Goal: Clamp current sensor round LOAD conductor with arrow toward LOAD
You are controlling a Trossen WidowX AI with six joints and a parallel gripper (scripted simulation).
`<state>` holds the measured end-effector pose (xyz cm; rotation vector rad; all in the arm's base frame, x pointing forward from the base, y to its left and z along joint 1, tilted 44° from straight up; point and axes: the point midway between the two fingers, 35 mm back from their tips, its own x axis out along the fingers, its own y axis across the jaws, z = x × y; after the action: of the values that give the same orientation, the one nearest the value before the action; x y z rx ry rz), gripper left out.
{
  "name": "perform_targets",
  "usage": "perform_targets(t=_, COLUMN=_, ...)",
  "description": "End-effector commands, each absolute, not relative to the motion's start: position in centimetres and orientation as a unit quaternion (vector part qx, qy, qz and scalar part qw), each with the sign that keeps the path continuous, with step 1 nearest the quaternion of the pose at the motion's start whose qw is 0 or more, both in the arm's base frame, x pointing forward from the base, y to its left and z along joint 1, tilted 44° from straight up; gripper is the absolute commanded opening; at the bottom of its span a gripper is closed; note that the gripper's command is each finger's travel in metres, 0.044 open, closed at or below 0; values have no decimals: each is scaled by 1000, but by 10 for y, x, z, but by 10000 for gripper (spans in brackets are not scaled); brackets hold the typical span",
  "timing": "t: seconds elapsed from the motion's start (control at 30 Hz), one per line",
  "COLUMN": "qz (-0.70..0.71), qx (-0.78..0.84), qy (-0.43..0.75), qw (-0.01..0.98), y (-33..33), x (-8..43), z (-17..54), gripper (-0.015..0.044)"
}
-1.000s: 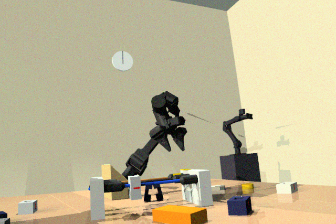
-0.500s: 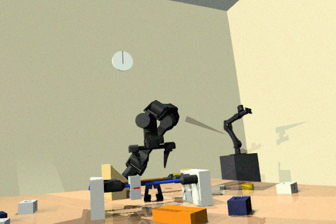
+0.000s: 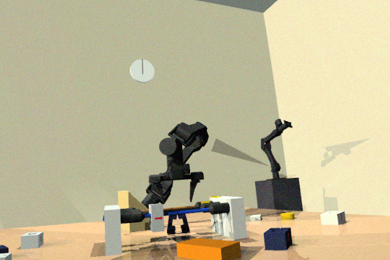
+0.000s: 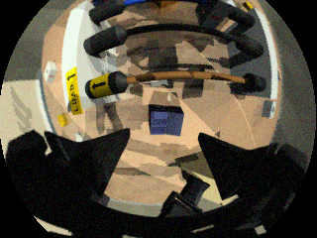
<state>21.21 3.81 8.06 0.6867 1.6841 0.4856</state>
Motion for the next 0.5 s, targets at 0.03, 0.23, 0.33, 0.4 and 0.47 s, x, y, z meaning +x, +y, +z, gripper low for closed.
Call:
perform_targets(t=0.03, qz=209, qx=297, qy=722, qw=589, y=43, x=212, z=76, gripper=440)
perform_targets(t=0.23, qz=209, qx=297, qy=722, qw=589, y=50, x=210, z=69, gripper=440)
perform_targets(t=0.33, qz=209, qx=297, qy=722, qw=589, y=53, x=209, z=66, gripper=440)
perform_targets(t=0.4, qz=209, qx=297, qy=722, qw=589, y=55, x=208, z=63, gripper=440)
perform_targets(t=0.47, qz=210, qx=297, qy=722, qw=589, y=58, x=208, z=61, gripper=440)
